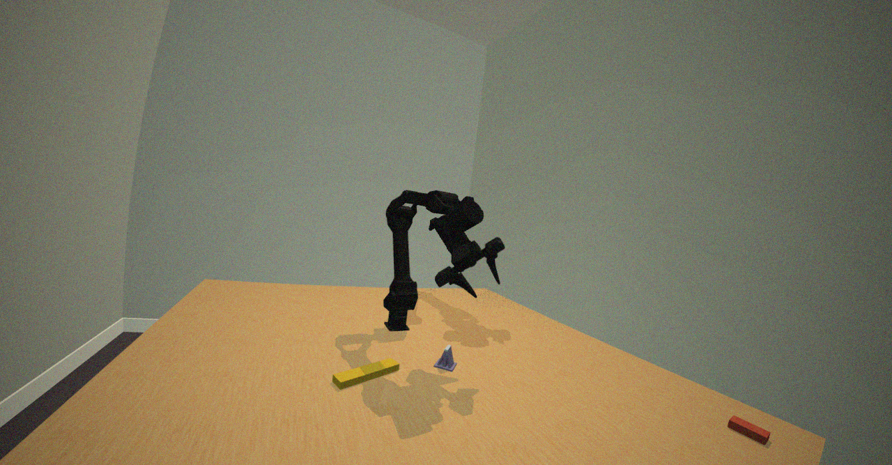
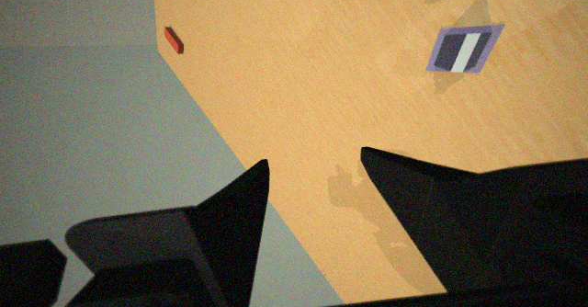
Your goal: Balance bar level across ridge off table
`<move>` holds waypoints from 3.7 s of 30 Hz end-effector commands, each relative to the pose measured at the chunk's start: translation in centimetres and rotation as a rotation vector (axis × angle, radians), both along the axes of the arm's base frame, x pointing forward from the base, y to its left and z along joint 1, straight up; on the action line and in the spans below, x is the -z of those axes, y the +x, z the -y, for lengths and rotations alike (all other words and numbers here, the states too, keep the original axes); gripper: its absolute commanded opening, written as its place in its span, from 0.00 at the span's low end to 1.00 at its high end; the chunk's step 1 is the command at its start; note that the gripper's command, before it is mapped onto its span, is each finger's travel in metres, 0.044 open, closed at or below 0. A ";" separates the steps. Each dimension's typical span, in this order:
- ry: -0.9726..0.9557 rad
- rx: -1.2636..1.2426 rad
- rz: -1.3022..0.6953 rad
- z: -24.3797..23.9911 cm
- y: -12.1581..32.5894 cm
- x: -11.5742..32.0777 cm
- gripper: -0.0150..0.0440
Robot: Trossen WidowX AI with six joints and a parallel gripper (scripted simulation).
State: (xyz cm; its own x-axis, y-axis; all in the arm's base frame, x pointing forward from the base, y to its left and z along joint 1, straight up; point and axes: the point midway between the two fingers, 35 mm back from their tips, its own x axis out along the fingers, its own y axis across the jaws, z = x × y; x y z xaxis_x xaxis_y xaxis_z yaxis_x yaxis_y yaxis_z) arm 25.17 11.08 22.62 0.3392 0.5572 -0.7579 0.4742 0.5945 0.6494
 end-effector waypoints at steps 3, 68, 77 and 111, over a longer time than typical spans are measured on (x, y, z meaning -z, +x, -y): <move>-0.070 0.076 -0.033 2.7 1.9 1.2 0.79; -0.495 0.551 -0.501 29.0 2.3 15.6 0.79; -0.495 0.551 -0.501 29.0 2.4 17.1 0.79; -0.490 0.555 -0.500 28.9 2.4 17.4 0.35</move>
